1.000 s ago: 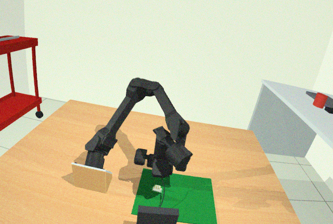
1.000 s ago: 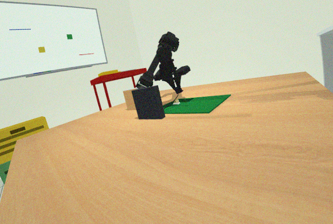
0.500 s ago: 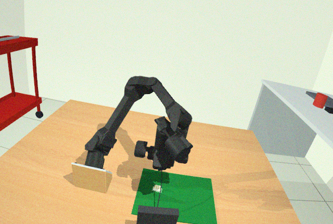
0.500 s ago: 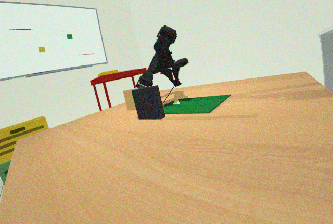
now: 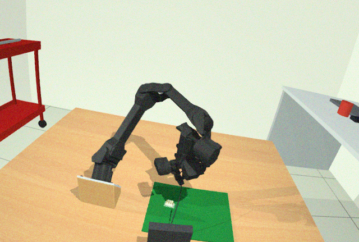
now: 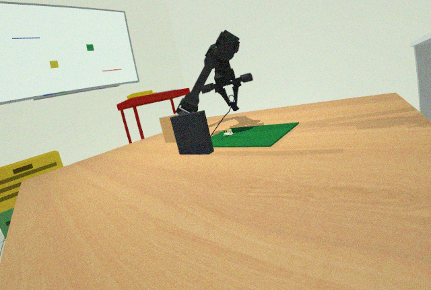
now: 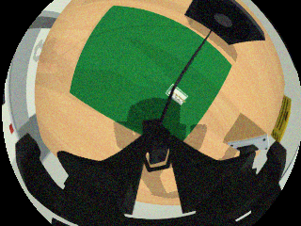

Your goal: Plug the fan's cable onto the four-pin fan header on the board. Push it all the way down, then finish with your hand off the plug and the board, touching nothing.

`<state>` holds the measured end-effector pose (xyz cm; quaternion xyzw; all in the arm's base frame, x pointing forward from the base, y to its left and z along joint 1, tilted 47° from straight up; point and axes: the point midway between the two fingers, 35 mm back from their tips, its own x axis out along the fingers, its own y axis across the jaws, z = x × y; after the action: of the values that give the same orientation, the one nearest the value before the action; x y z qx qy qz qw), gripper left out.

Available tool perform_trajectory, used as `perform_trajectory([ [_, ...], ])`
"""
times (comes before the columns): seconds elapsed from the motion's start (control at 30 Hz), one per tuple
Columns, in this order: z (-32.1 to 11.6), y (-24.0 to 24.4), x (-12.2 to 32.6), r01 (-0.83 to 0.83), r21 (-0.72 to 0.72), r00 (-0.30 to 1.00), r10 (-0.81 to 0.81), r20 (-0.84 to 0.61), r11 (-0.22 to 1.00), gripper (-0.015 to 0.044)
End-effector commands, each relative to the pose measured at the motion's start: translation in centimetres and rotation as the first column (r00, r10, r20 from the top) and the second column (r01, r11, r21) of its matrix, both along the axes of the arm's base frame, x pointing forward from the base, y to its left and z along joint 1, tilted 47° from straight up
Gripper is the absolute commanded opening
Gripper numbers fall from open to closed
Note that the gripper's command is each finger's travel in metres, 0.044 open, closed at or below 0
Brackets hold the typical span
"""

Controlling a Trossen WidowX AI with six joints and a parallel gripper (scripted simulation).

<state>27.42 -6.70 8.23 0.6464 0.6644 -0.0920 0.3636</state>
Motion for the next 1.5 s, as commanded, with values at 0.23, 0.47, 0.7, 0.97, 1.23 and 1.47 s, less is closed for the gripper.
perform_trajectory([
  [0.23,1.1,0.4,2.6,-0.186,-0.164,0.946,0.221,0.238,0.969,0.0000],
  [0.47,0.7,0.7,2.4,-0.203,-0.203,0.944,0.246,0.220,0.958,0.0000],
  [0.7,0.0,1.4,2.0,-0.228,-0.279,0.942,0.283,0.178,0.933,0.0000],
  [0.97,-0.9,2.0,1.5,-0.247,-0.378,0.940,0.315,0.129,0.892,0.0000],
  [1.23,-1.7,2.5,1.1,-0.251,-0.490,0.940,0.332,0.084,0.835,0.0000],
  [1.47,-2.3,2.8,1.0,-0.236,-0.584,0.942,0.331,0.059,0.777,0.0000],
])
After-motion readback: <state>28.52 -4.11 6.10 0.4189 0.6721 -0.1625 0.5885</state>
